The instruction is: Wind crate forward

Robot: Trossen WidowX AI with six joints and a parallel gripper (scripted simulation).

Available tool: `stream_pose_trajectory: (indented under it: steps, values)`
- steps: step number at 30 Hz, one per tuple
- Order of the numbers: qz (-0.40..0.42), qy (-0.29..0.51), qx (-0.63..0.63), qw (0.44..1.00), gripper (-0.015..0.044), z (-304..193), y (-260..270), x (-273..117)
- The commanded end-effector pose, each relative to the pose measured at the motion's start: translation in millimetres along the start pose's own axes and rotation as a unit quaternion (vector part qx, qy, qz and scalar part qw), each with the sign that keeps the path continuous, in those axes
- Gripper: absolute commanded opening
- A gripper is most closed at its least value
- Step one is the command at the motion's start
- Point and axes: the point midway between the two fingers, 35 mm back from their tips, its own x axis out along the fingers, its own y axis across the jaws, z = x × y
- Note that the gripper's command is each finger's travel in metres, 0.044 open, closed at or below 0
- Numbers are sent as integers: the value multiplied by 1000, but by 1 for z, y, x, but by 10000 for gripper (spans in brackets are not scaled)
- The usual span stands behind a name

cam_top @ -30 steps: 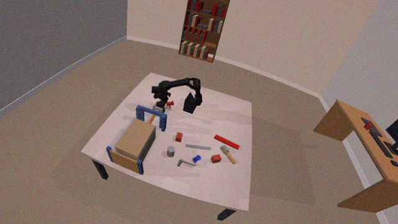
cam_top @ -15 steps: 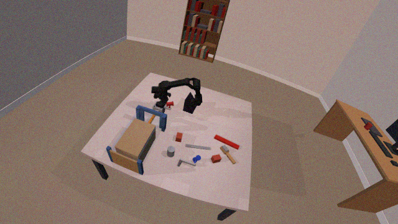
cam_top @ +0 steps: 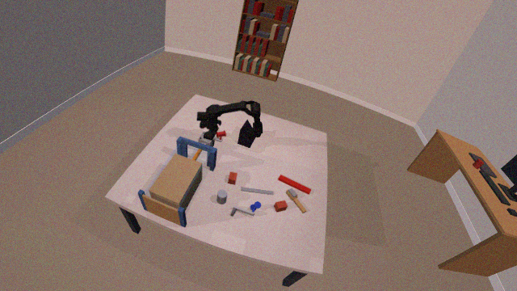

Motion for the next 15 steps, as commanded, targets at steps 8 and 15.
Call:
stream_pose_trajectory:
  steps: [8,15]
  values:
    - [-8,0,-20,1000,0,0,-3,4]
    - [-7,1,2,1000,0,0,-1,5]
